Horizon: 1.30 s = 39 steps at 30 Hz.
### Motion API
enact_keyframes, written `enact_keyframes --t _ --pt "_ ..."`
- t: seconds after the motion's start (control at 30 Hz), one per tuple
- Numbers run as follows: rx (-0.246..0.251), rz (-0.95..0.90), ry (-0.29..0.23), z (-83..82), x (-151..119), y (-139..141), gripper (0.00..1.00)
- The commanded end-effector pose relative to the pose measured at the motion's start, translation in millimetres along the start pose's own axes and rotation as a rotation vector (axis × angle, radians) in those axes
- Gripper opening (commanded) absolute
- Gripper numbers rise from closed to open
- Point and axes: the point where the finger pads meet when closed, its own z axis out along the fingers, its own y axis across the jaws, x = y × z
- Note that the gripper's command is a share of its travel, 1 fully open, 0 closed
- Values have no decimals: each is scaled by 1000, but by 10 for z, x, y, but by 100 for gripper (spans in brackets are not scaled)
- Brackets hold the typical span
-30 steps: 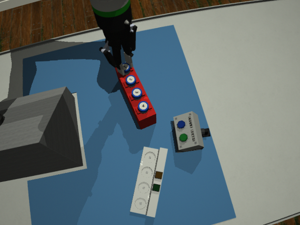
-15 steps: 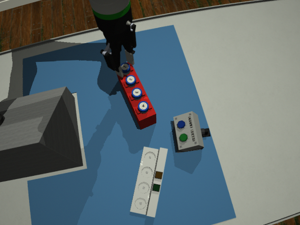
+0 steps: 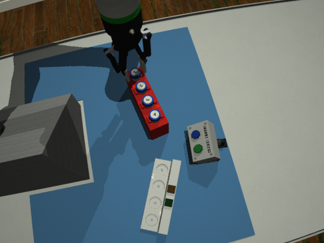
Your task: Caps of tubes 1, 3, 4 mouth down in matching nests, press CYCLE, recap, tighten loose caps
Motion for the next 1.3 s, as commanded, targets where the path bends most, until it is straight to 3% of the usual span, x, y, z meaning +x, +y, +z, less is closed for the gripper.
enact_keyframes --t 0.0,0.27,0.37,0.57,0.6,1.07,1.27 --pt "-10 266 19 -2 1 -2 35" --pt "-6 600 21 -2 0 -3 35" --pt "-6 647 21 -2 0 -3 35" --pt "-6 647 21 -2 0 -3 35" --pt "-6 647 21 -2 0 -3 0" --pt "-6 647 21 -2 0 -3 0" --pt "-9 347 20 -4 0 -3 0"
